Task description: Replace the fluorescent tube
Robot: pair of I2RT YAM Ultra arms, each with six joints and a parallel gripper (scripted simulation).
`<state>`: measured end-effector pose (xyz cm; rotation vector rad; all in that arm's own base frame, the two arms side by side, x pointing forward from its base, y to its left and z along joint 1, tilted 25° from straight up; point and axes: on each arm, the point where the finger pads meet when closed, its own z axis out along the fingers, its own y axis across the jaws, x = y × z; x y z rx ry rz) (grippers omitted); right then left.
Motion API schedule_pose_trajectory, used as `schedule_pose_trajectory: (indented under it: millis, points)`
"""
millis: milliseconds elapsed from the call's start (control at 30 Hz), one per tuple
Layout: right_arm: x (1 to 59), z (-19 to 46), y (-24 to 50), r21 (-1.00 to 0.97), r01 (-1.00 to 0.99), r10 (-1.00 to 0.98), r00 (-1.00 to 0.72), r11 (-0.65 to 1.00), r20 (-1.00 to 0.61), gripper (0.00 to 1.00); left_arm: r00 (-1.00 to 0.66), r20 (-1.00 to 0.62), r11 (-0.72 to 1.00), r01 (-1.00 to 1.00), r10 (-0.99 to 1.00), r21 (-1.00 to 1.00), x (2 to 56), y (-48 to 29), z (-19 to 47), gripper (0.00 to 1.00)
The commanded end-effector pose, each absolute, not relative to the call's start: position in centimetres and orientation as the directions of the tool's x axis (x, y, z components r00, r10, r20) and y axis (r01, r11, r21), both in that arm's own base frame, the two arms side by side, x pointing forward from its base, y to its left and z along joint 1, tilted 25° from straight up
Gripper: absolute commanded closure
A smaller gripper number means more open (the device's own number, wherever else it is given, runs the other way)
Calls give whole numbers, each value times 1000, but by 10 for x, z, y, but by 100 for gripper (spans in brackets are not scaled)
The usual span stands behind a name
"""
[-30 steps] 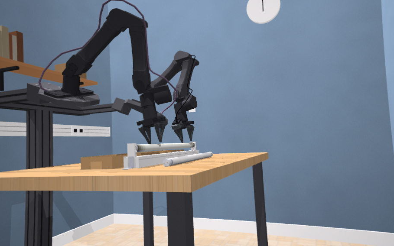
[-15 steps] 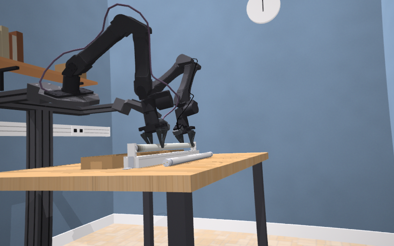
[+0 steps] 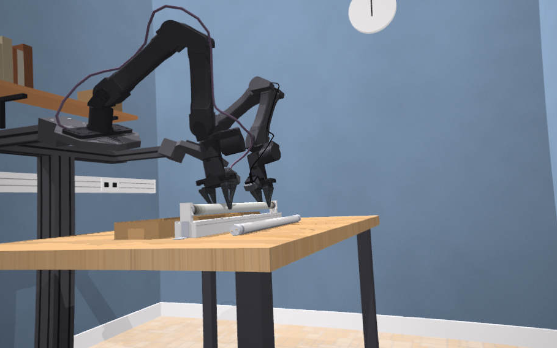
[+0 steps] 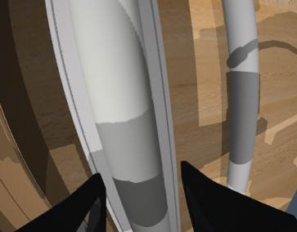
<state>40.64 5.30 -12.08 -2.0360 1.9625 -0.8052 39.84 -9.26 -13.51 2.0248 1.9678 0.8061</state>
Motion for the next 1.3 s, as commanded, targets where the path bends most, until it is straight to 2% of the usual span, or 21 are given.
schedule_pose_trajectory:
  millis: [0, 33, 67, 933, 1267]
  points:
    - [421, -105, 67, -543, -833, -975, -16, -109, 219, 51, -13, 241, -106, 874, 970, 474, 388, -97, -142, 89]
    - [421, -105, 67, -543, -833, -975, -16, -109, 219, 51, -13, 241, -106, 874, 970, 474, 388, -97, -142, 89]
    - [421, -105, 67, -543, -833, -975, -16, -109, 219, 89, -13, 241, -106, 874, 970, 474, 388, -97, -142, 89]
    - [417, -109, 65, -520, -848, -975, -20, -100, 220, 89, -44, 221, -75, 862, 974, 502, 404, -96, -132, 89]
    - [411, -113, 59, -452, -889, -974, -30, -77, 224, 89, -47, 230, -58, 902, 972, 428, 397, -90, -137, 89]
